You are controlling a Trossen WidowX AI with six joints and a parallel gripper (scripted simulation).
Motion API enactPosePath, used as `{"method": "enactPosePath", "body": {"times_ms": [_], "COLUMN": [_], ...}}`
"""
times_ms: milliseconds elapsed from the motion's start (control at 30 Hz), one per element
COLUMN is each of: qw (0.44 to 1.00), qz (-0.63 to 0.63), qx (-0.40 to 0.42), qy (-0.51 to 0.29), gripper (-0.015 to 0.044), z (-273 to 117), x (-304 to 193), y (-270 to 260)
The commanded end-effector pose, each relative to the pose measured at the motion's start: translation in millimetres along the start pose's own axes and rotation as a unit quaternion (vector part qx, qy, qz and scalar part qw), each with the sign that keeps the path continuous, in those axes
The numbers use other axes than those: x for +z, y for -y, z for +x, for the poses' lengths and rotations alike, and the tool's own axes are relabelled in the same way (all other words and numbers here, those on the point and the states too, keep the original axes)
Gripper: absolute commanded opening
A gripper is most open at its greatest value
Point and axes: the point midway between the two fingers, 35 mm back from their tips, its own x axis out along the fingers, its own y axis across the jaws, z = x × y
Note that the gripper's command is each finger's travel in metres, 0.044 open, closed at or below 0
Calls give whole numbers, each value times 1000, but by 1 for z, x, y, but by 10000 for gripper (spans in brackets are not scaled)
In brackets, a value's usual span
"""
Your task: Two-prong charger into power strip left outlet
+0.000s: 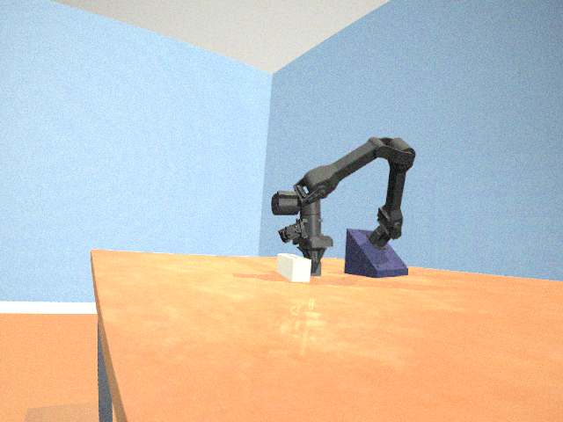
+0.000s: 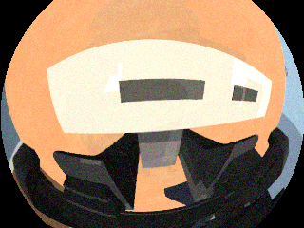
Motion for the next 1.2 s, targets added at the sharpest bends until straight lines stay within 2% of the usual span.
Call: {"method": "enactPosePath", "body": {"times_ms": [0,400,1167], "qw": [1000,1000,1000], "qz": [-1,-1,-3], "qx": [0,0,1], "qy": [1,1,7], "gripper": [131,440,440], "z": [0,0,0], "x": [0,0,-5], "y": [0,0,0]}}
